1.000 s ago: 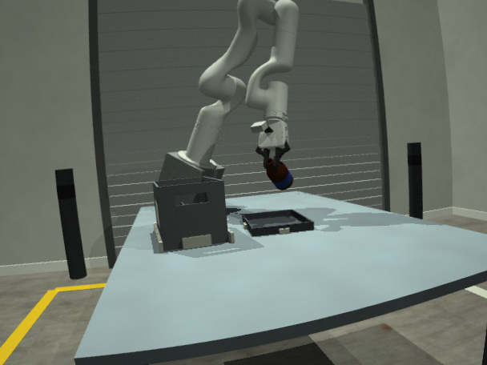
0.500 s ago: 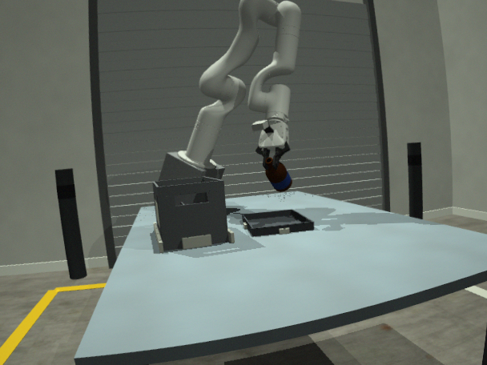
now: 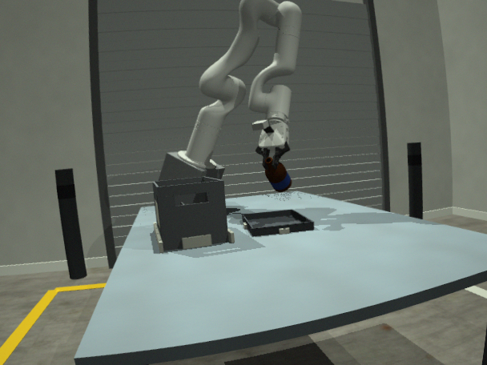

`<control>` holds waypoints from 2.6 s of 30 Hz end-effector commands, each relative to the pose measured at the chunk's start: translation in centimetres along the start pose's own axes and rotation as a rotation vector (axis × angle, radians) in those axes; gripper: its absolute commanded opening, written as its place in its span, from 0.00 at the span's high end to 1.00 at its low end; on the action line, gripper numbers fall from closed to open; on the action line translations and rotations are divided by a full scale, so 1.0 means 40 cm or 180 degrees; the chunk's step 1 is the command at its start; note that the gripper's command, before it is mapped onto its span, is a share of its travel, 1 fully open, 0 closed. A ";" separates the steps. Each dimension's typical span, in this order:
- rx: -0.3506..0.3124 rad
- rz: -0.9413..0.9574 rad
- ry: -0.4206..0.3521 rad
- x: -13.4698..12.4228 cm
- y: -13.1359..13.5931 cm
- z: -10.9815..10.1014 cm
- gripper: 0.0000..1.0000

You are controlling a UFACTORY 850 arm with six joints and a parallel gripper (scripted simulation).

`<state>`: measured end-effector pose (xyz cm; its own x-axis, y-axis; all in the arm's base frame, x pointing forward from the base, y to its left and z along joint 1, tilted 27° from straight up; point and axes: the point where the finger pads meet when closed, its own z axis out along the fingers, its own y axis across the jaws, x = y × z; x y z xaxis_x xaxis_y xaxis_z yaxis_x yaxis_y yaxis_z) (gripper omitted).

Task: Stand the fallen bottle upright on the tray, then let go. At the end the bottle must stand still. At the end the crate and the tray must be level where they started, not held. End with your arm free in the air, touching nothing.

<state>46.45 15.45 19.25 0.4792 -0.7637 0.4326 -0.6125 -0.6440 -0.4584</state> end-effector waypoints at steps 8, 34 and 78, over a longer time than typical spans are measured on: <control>0.0004 0.0002 0.0008 0.001 -0.001 0.000 1.00; 0.0012 0.0010 0.0375 -0.002 -0.004 0.000 1.00; 0.0004 0.0005 0.0610 -0.002 -0.002 -0.003 1.00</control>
<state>46.35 15.54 19.30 0.3539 -0.7425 0.5687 -0.6127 -0.6435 -0.4589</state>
